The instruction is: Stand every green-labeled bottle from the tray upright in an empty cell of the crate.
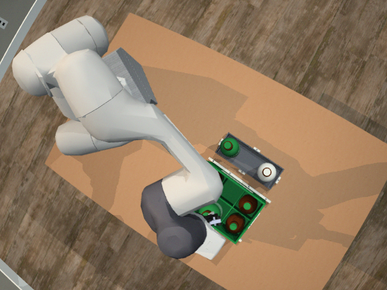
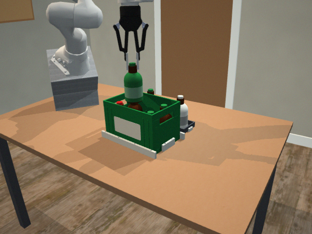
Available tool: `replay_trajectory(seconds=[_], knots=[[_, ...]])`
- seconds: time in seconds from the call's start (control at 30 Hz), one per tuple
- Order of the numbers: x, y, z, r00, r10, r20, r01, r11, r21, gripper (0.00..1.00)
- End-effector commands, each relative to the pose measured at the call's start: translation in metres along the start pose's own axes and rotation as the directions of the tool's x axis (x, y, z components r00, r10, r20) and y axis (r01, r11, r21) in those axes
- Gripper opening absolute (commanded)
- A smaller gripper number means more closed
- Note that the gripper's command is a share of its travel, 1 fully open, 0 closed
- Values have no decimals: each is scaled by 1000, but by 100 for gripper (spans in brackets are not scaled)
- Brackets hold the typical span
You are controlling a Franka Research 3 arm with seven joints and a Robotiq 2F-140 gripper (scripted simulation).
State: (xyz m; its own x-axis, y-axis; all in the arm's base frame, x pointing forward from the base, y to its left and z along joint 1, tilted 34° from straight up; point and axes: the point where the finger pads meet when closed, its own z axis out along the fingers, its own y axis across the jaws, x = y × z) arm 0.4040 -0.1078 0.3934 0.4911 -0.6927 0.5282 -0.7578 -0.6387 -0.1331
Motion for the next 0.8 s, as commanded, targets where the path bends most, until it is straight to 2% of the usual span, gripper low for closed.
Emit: replay_trajectory(seconds=[0.0, 0.77], knots=[[5, -1, -4, 1000, -6, -12, 6, 1000, 5, 0], [8, 0, -4, 1000, -6, -12, 6, 1000, 5, 0]])
